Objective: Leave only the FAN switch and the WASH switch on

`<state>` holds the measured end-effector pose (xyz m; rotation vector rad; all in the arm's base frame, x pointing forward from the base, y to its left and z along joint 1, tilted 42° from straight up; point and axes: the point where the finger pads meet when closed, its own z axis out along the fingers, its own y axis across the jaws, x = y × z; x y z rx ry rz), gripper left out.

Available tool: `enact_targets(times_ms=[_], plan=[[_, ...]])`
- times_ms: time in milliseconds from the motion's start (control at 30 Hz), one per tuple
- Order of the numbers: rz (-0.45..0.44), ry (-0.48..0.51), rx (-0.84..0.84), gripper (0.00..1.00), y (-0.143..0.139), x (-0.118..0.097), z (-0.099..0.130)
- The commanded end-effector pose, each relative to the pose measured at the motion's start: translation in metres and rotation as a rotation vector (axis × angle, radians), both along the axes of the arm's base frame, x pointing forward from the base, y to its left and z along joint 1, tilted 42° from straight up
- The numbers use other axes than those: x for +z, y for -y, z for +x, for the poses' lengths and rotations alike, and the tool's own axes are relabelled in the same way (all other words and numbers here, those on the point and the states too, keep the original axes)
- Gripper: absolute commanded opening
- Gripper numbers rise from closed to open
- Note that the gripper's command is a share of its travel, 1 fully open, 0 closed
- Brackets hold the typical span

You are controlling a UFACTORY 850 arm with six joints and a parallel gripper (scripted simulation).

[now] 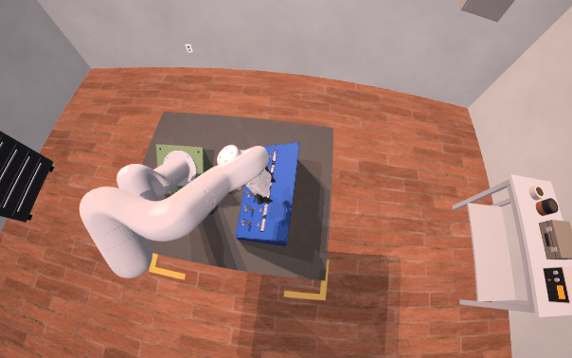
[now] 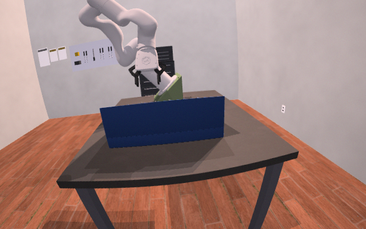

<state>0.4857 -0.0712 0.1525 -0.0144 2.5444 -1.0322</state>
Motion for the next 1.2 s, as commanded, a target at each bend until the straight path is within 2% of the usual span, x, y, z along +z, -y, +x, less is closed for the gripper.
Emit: enact_targets(times_ms=[0,300,1167], plan=[[0.001,0.000,0.001,1.00,0.006,0.006,-0.001],[0.001,0.000,0.001,1.00,0.016,0.016,-0.003],[0.001,0.000,0.001,1.00,0.017,0.016,-0.003]])
